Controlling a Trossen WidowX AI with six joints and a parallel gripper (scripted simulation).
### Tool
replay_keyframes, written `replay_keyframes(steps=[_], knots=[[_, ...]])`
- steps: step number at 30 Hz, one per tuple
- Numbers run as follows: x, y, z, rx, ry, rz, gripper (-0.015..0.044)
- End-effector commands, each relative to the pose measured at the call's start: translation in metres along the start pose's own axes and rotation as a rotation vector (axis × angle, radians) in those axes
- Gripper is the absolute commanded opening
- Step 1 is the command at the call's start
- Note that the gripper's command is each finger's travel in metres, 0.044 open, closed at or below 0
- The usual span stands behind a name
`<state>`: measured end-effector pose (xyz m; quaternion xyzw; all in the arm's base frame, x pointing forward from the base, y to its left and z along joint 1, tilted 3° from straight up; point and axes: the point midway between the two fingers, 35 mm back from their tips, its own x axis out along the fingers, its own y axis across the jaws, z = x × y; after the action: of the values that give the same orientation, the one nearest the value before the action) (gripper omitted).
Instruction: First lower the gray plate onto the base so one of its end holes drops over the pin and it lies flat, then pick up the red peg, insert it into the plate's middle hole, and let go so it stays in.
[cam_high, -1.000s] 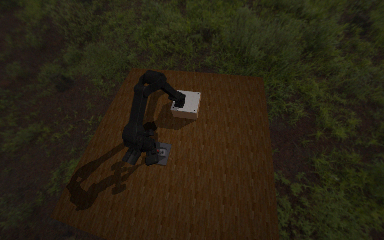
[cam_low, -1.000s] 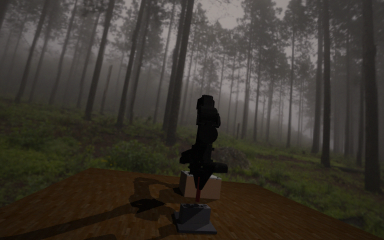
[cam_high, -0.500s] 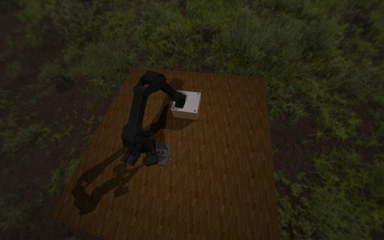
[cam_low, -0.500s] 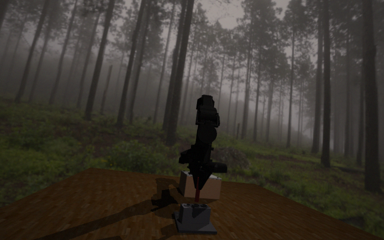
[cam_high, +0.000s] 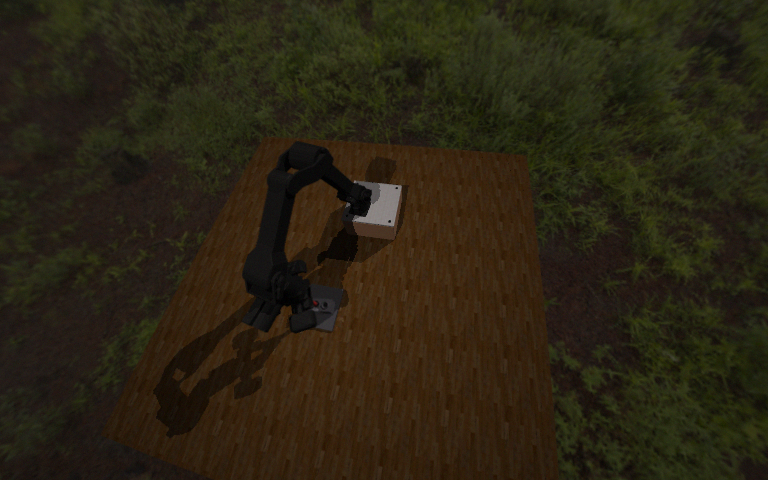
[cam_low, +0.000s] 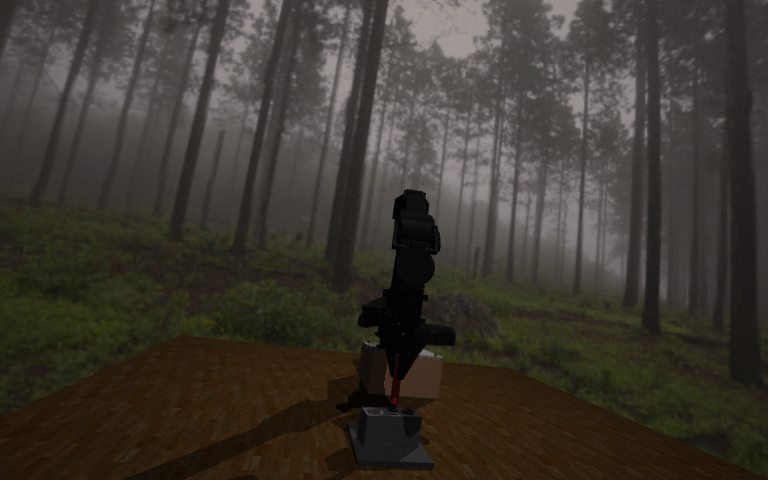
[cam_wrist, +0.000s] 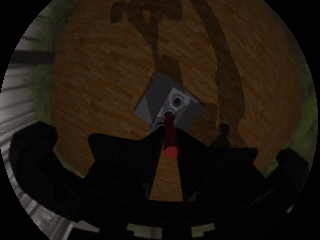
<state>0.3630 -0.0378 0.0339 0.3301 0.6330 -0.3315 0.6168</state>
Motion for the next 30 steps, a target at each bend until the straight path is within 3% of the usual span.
replay_keyframes(steps=[1, 30], knots=[[0.000, 0.000, 0.000, 0.000, -0.002, -0.003, 0.0000], [0.017, -0.001, 0.001, 0.000, -0.002, -0.003, 0.0000]])
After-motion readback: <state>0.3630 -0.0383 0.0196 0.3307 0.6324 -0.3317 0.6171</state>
